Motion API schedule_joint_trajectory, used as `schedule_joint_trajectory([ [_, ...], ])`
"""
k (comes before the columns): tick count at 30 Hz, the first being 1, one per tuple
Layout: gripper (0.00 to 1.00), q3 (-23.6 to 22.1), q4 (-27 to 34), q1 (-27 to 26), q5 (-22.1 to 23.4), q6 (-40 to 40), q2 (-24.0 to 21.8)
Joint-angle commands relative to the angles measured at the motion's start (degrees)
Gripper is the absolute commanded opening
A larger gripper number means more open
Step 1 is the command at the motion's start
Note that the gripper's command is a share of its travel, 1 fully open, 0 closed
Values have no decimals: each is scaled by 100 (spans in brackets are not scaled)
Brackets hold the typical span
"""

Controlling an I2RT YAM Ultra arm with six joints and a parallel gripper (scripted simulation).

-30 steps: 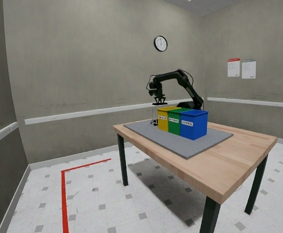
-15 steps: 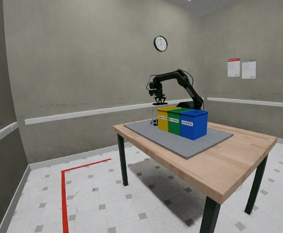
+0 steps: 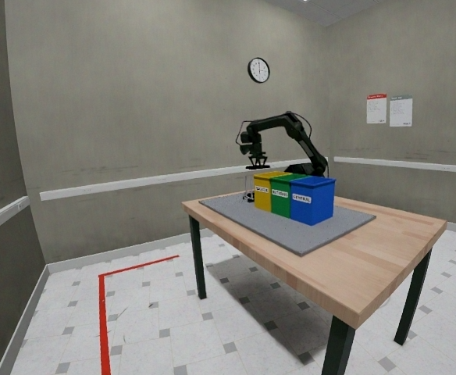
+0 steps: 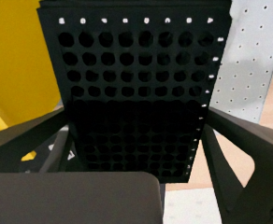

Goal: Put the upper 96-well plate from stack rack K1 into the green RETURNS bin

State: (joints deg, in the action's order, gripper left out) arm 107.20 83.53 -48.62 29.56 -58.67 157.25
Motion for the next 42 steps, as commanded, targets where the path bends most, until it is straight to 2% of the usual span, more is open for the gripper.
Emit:
schedule_joint_trajectory([
  [1, 0, 214, 50, -183, 28, -43, -81],
  [22, 0, 214, 50, -183, 28, -43, -81],
  [24, 0, -158, -95, -139, 79, -402, -294],
  [28, 0, -462, -143, 54, 118, -1085, -558],
  [32, 0, -784, -218, 15, 179, -1066, -849],
  [37, 0, -1138, -272, 219, 255, -977, -1191],
  [42, 0, -1325, -292, 174, 299, -849, -1390],
])
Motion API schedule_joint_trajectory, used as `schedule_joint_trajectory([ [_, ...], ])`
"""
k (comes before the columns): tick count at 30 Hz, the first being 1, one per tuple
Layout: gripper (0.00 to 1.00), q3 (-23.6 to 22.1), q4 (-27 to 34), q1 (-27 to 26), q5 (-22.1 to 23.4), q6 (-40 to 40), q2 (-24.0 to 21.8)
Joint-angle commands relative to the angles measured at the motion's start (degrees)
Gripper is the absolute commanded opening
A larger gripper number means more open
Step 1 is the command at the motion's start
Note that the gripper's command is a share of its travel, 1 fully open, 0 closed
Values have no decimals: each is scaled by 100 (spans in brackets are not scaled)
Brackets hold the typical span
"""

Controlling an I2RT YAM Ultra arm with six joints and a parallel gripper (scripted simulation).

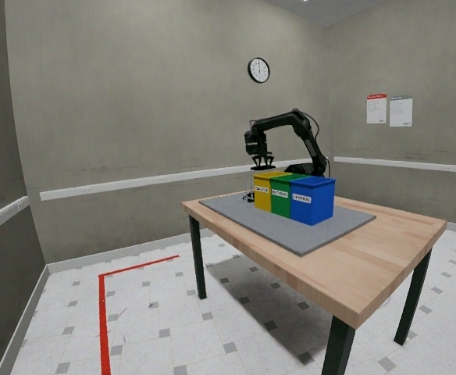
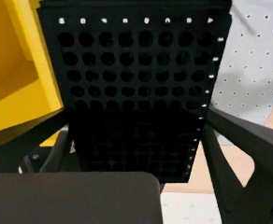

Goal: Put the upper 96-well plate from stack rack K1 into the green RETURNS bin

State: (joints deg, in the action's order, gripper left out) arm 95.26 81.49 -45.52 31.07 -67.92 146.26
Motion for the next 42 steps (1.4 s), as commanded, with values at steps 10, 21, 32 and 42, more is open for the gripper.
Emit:
schedule_joint_trajectory([
  [10, 0, -695, -66, 108, 292, 271, -931],
  [21, 0, -1110, 67, 406, 425, 471, -1487],
  [32, 0, -1305, 153, 527, 571, 698, -2040],
  [42, 0, -1691, 303, 808, 735, 971, -2594],
])
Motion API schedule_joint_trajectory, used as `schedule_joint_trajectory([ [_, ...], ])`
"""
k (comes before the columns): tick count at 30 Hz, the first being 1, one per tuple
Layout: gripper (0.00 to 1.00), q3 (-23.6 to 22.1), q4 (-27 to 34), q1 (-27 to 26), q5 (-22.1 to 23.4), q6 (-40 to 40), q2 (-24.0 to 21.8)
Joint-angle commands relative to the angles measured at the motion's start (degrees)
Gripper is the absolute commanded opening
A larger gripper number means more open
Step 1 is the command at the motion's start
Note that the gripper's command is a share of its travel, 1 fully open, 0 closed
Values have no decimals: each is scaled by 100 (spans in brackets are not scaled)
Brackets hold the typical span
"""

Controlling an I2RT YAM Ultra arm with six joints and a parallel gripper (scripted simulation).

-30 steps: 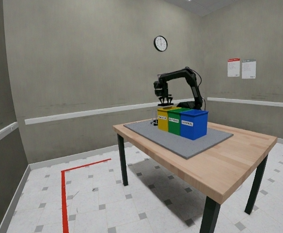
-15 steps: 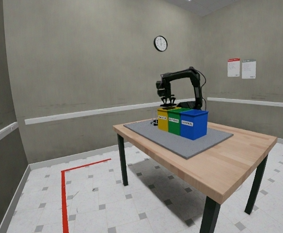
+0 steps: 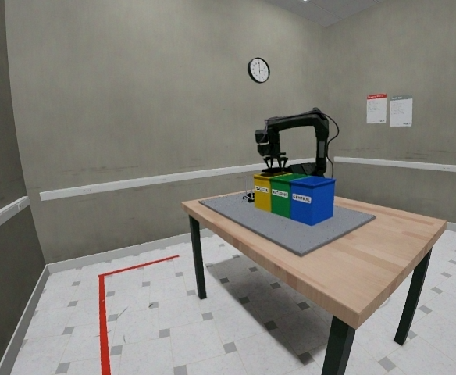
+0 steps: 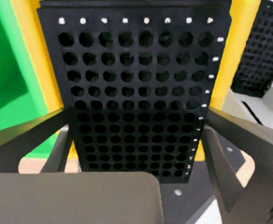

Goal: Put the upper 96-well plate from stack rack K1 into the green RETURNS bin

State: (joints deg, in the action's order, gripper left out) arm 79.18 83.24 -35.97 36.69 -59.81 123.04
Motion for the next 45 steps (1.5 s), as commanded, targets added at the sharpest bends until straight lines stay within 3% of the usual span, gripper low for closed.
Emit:
schedule_joint_trajectory([
  [1, 0, -103, 145, -110, 190, 190, -328],
  [23, 0, -306, 508, 541, 494, 781, -1266],
  [24, 0, -114, 523, 465, 519, 827, -1337],
  [44, 0, -90, 676, 1220, 853, 1727, -2295],
  [45, 0, -86, 676, 1223, 851, 1746, -2153],
])
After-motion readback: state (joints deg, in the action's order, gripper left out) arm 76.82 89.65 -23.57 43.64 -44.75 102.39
